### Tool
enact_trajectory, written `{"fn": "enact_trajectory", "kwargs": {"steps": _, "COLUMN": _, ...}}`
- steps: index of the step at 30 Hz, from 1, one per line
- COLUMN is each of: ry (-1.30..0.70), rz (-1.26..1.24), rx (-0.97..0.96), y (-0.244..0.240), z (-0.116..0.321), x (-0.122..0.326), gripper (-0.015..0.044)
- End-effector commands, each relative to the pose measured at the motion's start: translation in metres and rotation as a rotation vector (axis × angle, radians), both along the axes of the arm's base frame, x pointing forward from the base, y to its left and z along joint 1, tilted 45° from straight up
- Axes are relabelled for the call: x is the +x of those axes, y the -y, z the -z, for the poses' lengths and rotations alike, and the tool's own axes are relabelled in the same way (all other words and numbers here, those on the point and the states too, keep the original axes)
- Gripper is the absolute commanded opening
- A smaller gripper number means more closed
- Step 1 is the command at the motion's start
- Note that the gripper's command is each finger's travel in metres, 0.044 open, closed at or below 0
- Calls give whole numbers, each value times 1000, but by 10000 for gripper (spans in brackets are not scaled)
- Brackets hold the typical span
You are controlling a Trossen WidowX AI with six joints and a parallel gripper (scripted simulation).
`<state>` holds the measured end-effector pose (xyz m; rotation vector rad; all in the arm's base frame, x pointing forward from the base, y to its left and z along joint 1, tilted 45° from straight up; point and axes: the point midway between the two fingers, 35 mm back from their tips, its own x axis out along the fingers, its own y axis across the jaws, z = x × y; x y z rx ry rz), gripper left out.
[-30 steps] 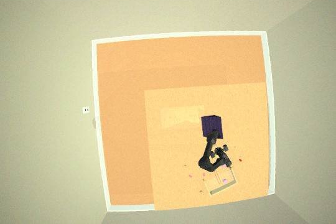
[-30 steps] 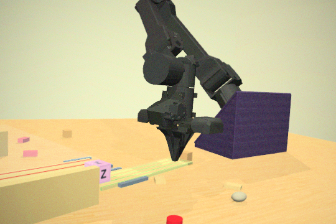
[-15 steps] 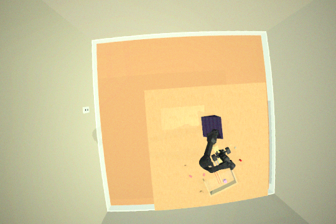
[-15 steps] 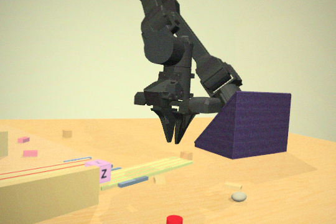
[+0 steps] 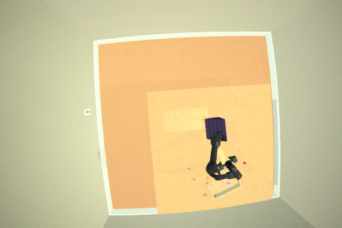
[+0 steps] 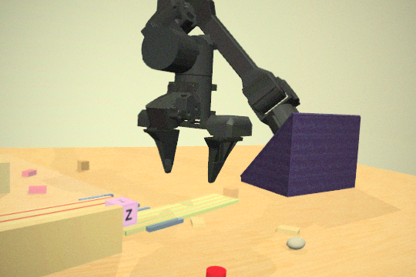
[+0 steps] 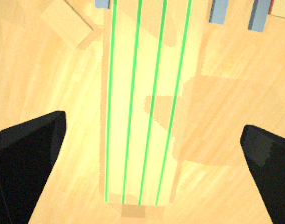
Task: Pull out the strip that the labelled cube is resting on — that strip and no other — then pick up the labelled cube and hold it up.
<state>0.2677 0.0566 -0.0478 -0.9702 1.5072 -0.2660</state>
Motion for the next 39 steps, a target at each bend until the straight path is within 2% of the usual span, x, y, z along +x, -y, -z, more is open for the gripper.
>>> {"fn": "enact_trajectory", "kwargs": {"steps": 1, "ry": 0, "rz": -6, "rx": -4, "y": -6, "z": 1, "x": 13, "gripper": 440}}
{"fn": "enact_trajectory", "kwargs": {"steps": 29, "ry": 5, "rz": -6, "rx": -1, "y": -56, "z": 13, "x": 116, "gripper": 440}}
{"fn": "enact_trajectory", "kwargs": {"steps": 36, "ry": 5, "rz": -6, "rx": -1, "y": -51, "z": 19, "x": 117, "gripper": 256}}
{"fn": "enact_trajectory", "kwargs": {"steps": 39, "ry": 6, "rz": -6, "rx": -1, "y": -47, "z": 22, "x": 118, "gripper": 250}}
